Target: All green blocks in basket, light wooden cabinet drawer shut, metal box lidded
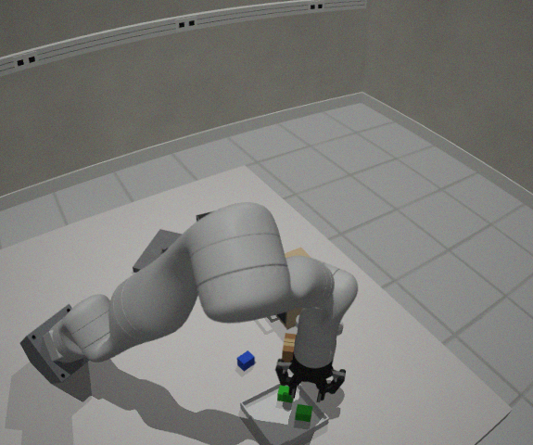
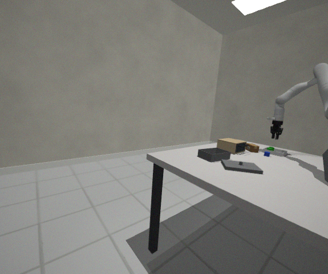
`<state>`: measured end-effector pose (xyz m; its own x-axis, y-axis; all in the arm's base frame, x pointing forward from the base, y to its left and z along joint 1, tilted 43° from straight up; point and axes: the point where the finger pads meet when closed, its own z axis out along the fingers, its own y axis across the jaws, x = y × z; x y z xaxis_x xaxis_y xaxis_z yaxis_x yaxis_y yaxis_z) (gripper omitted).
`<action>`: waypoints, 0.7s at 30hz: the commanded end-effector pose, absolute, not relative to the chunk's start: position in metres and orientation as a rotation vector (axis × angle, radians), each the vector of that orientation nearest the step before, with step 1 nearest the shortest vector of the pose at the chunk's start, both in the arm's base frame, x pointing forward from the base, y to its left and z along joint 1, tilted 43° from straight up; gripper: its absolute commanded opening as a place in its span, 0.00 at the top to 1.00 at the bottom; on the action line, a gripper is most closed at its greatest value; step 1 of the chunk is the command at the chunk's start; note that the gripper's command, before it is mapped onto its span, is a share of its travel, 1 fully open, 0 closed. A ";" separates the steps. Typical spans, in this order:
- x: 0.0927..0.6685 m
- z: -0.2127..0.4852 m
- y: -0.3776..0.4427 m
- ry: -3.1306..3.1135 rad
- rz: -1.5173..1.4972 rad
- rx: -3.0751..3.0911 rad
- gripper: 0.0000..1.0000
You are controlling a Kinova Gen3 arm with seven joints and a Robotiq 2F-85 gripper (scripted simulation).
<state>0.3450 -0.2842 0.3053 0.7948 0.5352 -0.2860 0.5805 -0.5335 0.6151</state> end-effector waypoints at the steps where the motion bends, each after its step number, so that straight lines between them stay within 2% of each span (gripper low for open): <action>1: 0.346 0.320 -0.270 0.828 -0.056 2.252 0.43; 21: 0.338 0.348 -0.246 0.819 -0.055 2.253 0.43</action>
<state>0.3371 -0.2507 0.3453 0.7962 0.5373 -0.2781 0.5754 -0.5304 0.6226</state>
